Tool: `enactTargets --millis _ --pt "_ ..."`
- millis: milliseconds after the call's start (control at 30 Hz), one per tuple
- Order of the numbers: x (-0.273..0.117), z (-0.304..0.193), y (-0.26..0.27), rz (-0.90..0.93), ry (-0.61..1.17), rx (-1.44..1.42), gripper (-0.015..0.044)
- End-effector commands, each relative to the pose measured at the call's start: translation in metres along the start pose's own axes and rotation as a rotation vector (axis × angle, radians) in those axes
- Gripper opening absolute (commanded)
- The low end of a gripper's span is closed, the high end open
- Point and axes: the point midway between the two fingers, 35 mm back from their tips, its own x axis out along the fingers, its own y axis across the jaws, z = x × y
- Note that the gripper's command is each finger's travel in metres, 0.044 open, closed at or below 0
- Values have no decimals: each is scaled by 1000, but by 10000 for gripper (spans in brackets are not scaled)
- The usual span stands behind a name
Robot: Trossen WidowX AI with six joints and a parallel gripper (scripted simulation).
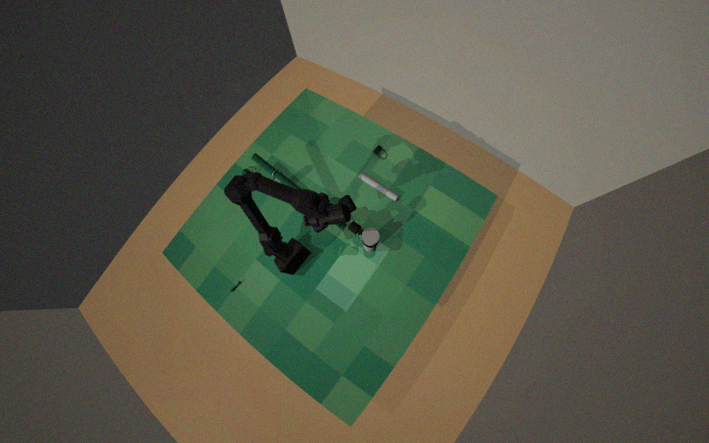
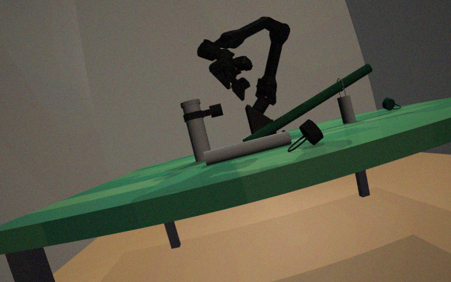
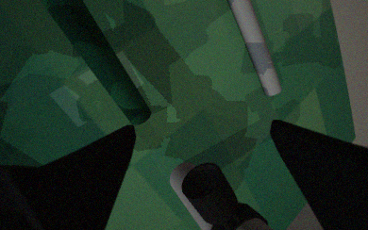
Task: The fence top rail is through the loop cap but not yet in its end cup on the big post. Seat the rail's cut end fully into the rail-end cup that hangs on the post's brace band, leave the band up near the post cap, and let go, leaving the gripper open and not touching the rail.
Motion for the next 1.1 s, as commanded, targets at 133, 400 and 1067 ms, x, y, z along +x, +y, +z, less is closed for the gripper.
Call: enactTargets --millis 133,400,1067 --pt "-47 63 11 -9 0 756 440" --pt "-65 90 24 -7 -2 1097 440" --pt "0 97 51 50 365 2034 440"
